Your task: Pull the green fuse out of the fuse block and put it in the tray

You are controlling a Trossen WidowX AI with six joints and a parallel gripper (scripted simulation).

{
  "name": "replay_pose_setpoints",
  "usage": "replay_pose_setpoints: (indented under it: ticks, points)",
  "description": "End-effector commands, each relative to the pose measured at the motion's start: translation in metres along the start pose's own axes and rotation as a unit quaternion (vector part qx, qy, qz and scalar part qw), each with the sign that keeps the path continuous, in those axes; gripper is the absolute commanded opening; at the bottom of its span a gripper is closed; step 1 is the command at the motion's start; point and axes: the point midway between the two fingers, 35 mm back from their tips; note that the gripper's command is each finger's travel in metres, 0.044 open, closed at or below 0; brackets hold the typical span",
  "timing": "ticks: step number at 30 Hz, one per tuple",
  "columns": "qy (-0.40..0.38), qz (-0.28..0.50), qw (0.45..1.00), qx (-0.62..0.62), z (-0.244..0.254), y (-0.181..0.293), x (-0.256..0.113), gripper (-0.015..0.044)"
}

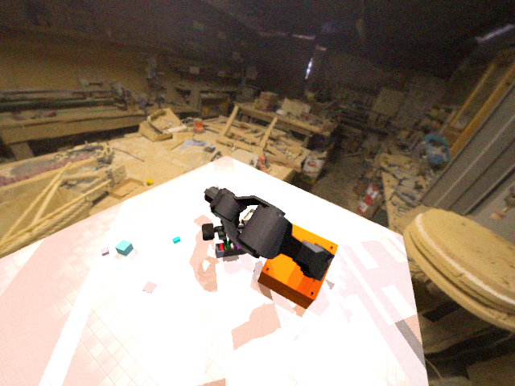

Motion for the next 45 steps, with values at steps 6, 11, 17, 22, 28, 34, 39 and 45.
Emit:
replay_pose_setpoints:
  ticks: [6, 11, 17, 22, 28, 34, 39, 45]
  points:
    - [-0.001, -0.003, 1.000, -0.004, 0.002, -0.001, -0.007, 0.0000]
    - [-0.001, -0.003, 1.000, -0.004, 0.002, 0.000, -0.009, 0.0000]
    - [-0.001, -0.003, 1.000, -0.003, 0.001, 0.000, -0.012, 0.0000]
    - [-0.001, -0.003, 1.000, -0.003, 0.001, 0.000, -0.015, 0.0000]
    - [-0.001, -0.003, 1.000, -0.003, 0.001, 0.000, -0.018, 0.0000]
    - [-0.001, -0.002, 1.000, -0.003, 0.001, 0.000, -0.021, 0.0000]
    - [-0.001, -0.002, 1.000, -0.003, 0.001, 0.000, -0.023, 0.0000]
    - [-0.001, -0.003, 1.000, -0.003, 0.001, 0.000, -0.033, 0.0000]
Point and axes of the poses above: the point midway between the two fingers, 35 mm back from their tips, its own x axis out along the fingers, its own z axis across the jaws, y = z × x, and after that the axes turned 9 degrees about -x, right-handed
